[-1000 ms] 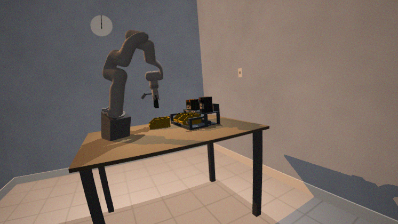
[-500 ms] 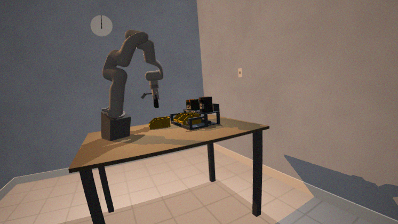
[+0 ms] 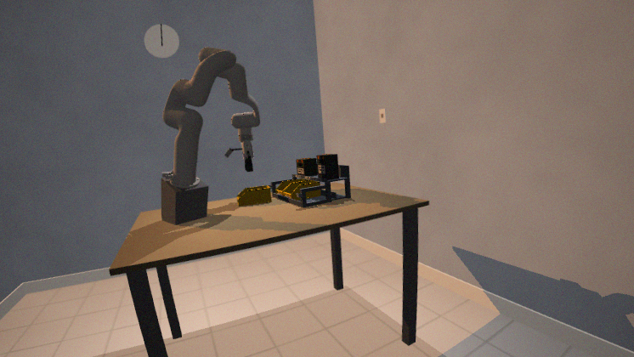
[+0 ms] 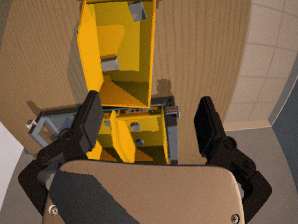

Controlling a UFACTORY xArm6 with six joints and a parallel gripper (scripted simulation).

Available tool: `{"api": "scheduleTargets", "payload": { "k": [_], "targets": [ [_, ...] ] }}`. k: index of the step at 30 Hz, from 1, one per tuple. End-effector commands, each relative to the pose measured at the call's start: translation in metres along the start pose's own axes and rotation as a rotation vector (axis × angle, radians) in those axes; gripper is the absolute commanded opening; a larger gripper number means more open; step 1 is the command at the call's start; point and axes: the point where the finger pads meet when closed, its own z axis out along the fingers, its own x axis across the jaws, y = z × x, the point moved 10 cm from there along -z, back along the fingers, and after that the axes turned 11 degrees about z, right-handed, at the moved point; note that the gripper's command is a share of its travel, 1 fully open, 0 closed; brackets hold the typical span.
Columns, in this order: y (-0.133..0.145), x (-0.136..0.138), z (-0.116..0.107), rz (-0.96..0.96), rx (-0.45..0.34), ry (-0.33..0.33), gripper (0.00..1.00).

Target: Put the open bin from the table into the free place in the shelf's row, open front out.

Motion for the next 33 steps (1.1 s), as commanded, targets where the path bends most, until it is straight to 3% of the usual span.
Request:
{"api": "scheduleTargets", "payload": {
  "k": [1, 2, 33],
  "targets": [
    [0.0007, 0.0009, -0.0013, 0.001, -0.002, 0.003, 1.00],
    [0.0007, 0.0008, -0.0013, 0.001, -0.002, 0.003, 0.28],
    [0.0007, 0.0008, -0.0013, 0.001, -0.002, 0.003, 0.28]
  ]
}}
